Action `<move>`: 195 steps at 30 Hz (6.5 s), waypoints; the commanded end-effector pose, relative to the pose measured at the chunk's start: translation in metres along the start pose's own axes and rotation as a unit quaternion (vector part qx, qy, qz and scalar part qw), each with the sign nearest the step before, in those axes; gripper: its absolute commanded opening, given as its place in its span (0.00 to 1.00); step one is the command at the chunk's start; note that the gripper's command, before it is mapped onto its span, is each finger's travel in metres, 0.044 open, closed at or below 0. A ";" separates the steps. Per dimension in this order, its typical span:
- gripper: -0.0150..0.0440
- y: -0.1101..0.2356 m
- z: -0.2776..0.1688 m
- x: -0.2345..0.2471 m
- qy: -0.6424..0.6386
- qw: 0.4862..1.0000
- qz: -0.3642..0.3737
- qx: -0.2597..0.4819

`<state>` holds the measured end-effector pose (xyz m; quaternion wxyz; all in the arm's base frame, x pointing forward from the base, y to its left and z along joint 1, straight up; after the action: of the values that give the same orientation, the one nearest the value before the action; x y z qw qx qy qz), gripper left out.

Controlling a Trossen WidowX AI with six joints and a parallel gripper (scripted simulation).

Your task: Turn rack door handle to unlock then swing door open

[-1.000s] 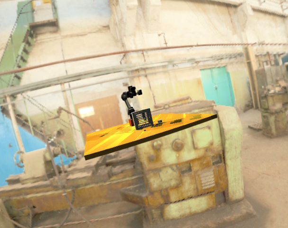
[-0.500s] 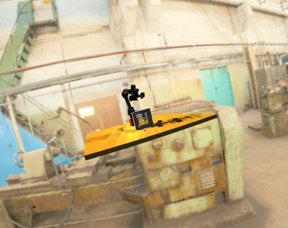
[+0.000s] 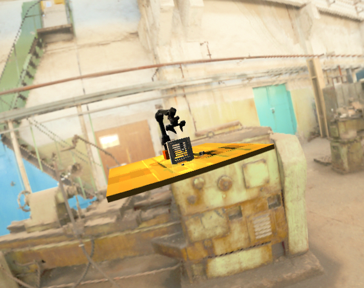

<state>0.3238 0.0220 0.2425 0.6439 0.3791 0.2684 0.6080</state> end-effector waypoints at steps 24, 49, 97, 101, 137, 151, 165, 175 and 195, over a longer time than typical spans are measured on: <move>0.75 -0.025 -0.022 0.009 -0.014 0.955 -0.061 0.289; 0.75 -0.060 -0.043 0.005 -0.014 0.955 -0.061 0.289; 0.29 -0.079 -0.059 0.002 0.068 0.953 -0.036 0.293; 0.29 -0.079 -0.059 0.002 0.161 0.942 -0.008 0.295; 0.29 -0.079 -0.059 0.002 0.774 0.559 0.202 0.216; 0.75 -0.079 -0.059 0.002 0.772 0.563 0.201 0.217; 0.75 -0.079 -0.059 0.002 0.548 0.783 0.120 0.270; 0.75 -0.079 -0.059 0.002 0.340 0.893 0.050 0.291; 0.75 -0.079 -0.059 0.002 -0.126 0.947 -0.095 0.280</move>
<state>0.3223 0.0362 0.1449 0.5724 0.5692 0.4103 0.4243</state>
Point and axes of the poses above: the point midway between the two fingers, 35 mm back from their tips, its own y axis back along the fingers, its own x axis across the jaws, z = x × y, the point moved 6 cm from there along y, back along the fingers, and after that the axes turned 6 degrees about -y, right-handed, at the moved point
